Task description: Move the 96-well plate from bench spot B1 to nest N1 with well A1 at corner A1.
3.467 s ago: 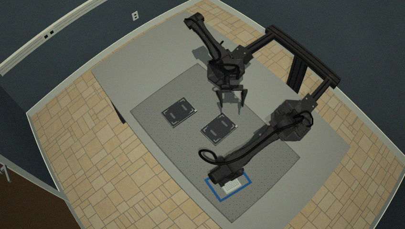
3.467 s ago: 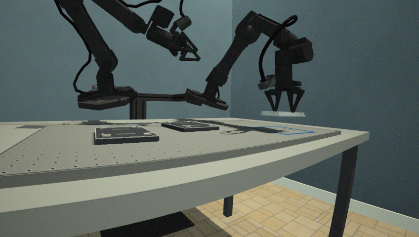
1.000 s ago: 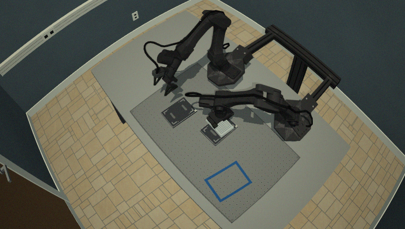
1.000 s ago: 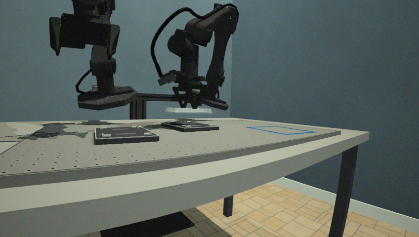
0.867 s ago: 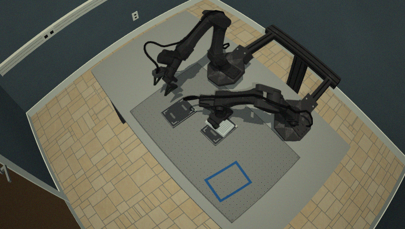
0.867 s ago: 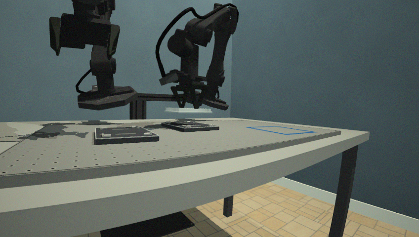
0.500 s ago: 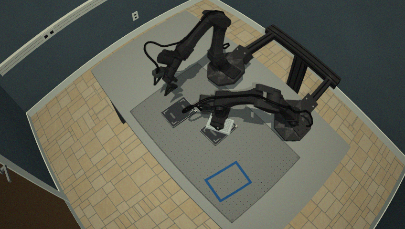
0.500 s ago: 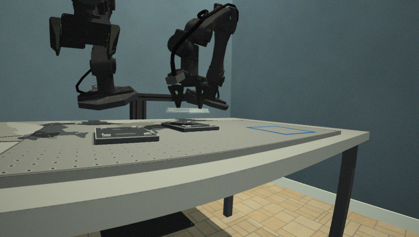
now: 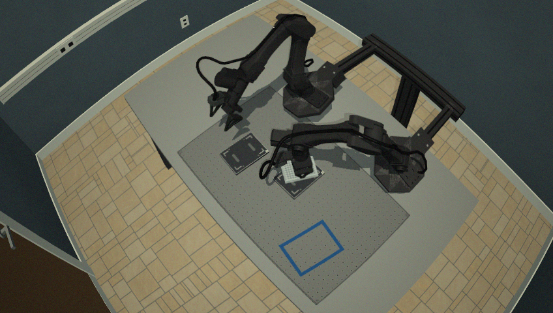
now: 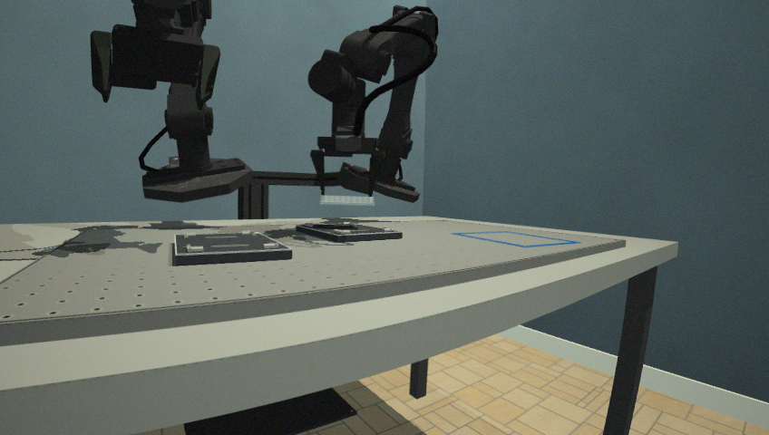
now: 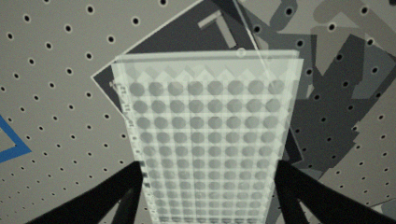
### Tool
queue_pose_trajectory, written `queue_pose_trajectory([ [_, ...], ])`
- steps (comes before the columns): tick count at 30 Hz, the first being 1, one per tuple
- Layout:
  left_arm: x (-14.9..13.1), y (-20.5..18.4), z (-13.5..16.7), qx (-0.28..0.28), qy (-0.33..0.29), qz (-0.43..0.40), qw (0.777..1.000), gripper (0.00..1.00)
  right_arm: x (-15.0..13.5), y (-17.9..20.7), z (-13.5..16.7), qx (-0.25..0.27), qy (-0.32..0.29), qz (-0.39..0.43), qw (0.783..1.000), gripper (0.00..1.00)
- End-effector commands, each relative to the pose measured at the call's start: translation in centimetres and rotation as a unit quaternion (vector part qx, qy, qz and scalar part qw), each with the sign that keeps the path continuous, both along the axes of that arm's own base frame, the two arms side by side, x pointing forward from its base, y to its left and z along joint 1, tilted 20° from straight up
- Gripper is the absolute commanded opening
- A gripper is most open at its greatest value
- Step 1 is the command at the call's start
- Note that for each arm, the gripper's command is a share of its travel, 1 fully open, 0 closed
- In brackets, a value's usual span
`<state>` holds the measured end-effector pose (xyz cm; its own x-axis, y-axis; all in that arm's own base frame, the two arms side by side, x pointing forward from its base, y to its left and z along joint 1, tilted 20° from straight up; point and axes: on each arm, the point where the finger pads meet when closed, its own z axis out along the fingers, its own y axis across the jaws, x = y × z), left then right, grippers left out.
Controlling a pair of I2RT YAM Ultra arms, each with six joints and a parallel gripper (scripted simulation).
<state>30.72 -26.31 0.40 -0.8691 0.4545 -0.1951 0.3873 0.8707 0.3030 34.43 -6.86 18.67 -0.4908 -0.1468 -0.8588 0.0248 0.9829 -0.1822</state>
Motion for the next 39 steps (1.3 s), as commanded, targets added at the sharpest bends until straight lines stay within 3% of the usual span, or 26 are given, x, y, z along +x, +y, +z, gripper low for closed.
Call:
queue_pose_trajectory([
  [1, 0.0, -0.2, -0.1, -0.026, -0.01, 0.108, 0.994, 0.76, 0.1, -0.1, 1.5, -0.004, -0.017, 0.001, 1.0, 1.0],
  [7, 0.0, -0.3, 0.0, -0.061, -0.031, 0.217, 0.974, 0.76, 0.1, -0.1, 1.5, -0.004, -0.017, 0.001, 1.0, 1.0],
  [11, 0.1, -0.2, 0.0, -0.07, -0.037, 0.245, 0.966, 0.76, 0.1, -0.1, 1.5, -0.004, -0.017, 0.001, 1.0, 1.0],
  [20, 0.2, -0.2, 0.0, -0.067, -0.036, 0.236, 0.969, 0.76, 0.1, -0.1, 1.5, -0.004, -0.017, 0.001, 1.0, 1.0],
  [23, 1.2, -0.8, -0.8, -0.088, -0.047, 0.234, 0.967, 0.76, 0.1, -0.1, 1.5, -0.004, -0.017, 0.001, 1.0, 1.0],
  [26, 0.4, 0.6, -2.0, -0.063, -0.036, 0.242, 0.968, 0.76, 0.1, -0.1, 1.5, -0.004, -0.017, 0.001, 1.0, 1.0],
  [39, 0.5, 0.1, -2.0, -0.069, -0.039, 0.238, 0.968, 0.76, 0.1, -0.1, 1.5, -0.004, -0.017, 0.001, 1.0, 1.0],
])
